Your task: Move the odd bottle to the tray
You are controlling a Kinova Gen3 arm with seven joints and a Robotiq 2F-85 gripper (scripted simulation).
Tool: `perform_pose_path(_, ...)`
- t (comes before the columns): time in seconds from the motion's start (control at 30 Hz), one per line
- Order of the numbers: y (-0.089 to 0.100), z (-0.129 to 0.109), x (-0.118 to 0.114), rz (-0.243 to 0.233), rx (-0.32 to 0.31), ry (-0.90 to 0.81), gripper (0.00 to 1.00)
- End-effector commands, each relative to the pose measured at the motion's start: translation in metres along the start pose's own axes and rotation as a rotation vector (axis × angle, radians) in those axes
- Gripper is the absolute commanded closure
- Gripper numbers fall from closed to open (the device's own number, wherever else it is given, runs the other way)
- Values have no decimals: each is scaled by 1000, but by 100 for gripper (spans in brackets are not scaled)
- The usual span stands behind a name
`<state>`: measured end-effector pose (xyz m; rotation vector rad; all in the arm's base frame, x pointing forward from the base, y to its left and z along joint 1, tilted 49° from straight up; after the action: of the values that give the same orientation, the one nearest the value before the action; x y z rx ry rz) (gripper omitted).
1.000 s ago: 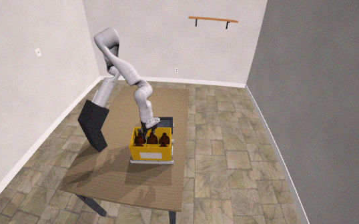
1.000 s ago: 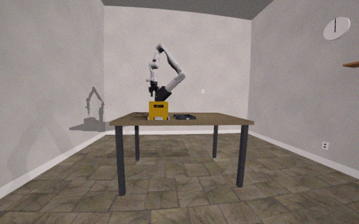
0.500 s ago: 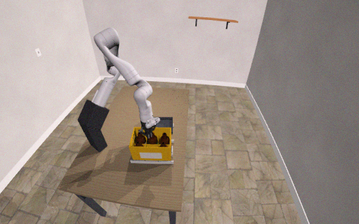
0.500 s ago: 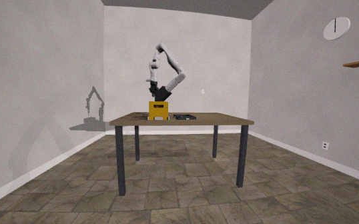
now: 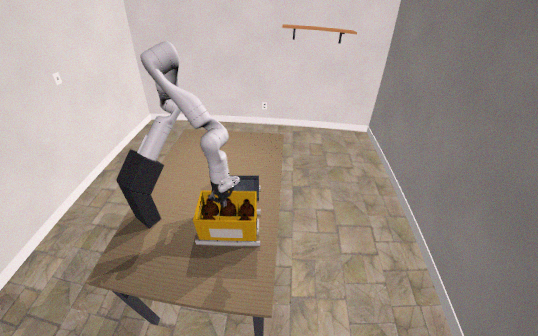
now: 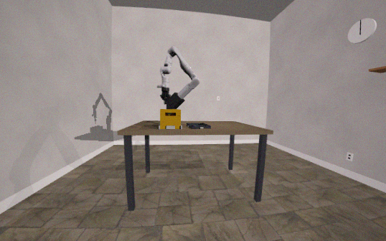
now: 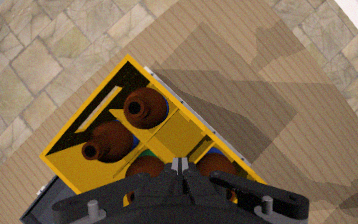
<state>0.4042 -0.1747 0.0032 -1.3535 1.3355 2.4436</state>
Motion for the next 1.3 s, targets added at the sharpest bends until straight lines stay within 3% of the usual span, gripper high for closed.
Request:
perform_pose_path(0.0,3,-1,0,0,2,-1,100)
perform_pose_path(0.13,2,10,-8,0,-2,3,100)
perform_pose_path(0.33,4,64,-53,-6,8,5,100)
perform_pose_path(0.57,4,72,-53,4,-2,5,100)
perform_pose_path(0.6,2,73,-53,0,-5,2,36)
perform_pose_path(1.27,3,71,-53,0,-3,2,36)
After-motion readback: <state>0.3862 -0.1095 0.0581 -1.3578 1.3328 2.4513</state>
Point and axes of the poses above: the point where the finger pads meet when closed, its own y axis back along the fingers, its own x axis across the jaws, z = x × y, the point moved 4 cm from there along y, back along the fingers, and after that the axes turned 7 degrees about -y, right-handed, at the moved point
